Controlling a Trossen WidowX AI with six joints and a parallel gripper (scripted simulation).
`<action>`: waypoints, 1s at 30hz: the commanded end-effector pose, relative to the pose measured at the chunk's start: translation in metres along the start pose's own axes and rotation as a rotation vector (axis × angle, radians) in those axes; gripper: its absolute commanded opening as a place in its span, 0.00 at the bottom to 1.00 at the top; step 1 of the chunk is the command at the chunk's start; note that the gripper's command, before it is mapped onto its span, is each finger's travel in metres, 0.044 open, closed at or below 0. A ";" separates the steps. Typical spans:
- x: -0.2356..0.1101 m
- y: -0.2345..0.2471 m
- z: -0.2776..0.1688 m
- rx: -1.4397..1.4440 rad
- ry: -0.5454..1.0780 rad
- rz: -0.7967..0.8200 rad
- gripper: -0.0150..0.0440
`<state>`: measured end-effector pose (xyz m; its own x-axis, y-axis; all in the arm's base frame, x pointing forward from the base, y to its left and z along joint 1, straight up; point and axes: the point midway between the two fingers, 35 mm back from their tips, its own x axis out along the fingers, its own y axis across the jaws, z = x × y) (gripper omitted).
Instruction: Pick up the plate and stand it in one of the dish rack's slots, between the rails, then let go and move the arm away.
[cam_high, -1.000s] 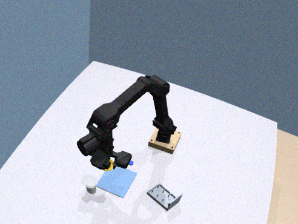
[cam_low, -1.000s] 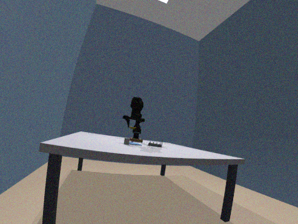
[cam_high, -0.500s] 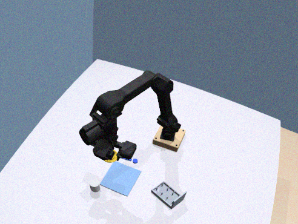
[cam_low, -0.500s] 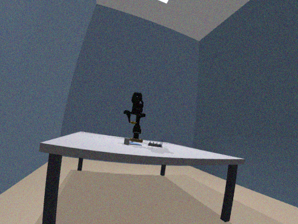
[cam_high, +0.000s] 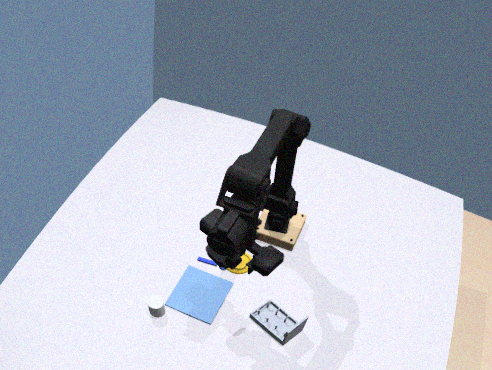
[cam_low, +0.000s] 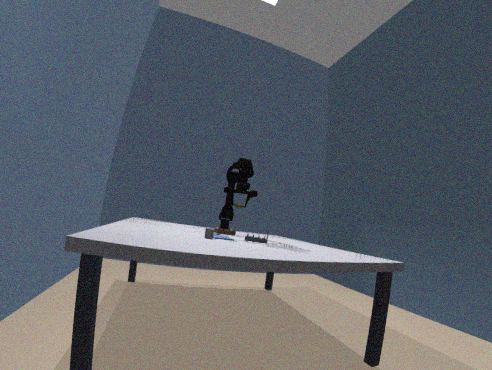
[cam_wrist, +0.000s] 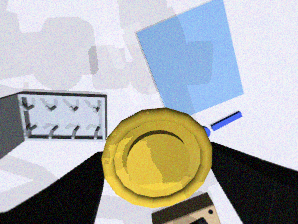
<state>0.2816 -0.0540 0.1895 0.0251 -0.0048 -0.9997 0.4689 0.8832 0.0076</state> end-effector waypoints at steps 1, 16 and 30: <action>0.003 0.017 -0.030 0.112 -0.001 0.002 0.25; 0.031 0.037 -0.001 0.085 -0.053 0.143 0.25; 0.074 0.065 0.046 0.002 -0.180 0.390 0.25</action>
<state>0.3438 -0.0193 0.1300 0.3177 0.2075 -0.9252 0.4338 0.8359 0.3364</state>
